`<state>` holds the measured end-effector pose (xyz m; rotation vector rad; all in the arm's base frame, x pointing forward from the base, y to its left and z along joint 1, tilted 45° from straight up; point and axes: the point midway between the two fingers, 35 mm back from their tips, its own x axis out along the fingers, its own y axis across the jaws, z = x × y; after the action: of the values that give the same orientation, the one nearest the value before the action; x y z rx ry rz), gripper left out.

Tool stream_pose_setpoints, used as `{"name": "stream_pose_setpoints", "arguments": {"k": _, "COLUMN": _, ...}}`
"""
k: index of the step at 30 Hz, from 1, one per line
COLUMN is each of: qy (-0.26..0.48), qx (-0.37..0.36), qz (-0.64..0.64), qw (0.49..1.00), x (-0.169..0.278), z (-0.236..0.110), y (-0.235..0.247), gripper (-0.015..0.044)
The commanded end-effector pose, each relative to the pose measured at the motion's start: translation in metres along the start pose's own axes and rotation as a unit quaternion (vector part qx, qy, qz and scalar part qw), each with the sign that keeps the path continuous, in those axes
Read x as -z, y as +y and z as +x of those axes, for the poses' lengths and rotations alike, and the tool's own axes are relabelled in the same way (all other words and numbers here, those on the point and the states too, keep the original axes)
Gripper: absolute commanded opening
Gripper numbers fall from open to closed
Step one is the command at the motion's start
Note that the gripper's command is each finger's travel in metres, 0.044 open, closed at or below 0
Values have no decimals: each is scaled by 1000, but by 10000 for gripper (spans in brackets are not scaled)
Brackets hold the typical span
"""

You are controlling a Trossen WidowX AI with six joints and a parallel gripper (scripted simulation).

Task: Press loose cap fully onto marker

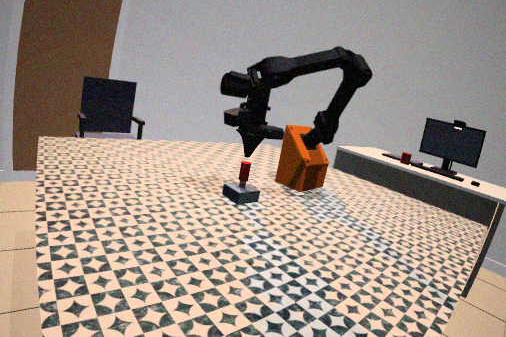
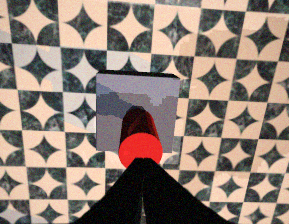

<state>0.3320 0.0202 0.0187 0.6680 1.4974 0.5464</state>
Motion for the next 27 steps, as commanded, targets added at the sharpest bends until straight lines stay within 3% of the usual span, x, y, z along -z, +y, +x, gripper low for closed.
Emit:
{"name": "stream_pose_setpoints", "arguments": {"k": 1, "qy": 1, "qx": -3, "qz": 5, "qw": 1000, "x": 1, "z": 7, "y": 0, "gripper": 0}}
{"name": "stream_pose_setpoints", "arguments": {"k": 21, "qy": -3, "qx": 0, "qz": 0, "qw": 1000, "x": -1, "z": 21, "y": 0, "gripper": 0}}
{"name": "stream_pose_setpoints", "arguments": {"k": 23, "qy": -3, "qx": 1, "qz": 0, "qw": 1000, "x": -3, "z": 9, "y": -1, "gripper": 0}}
{"name": "stream_pose_setpoints", "arguments": {"k": 27, "qy": -2, "qx": 2, "qz": 1, "qw": 1000, "x": -3, "z": -56, "y": -2, "gripper": 0}}
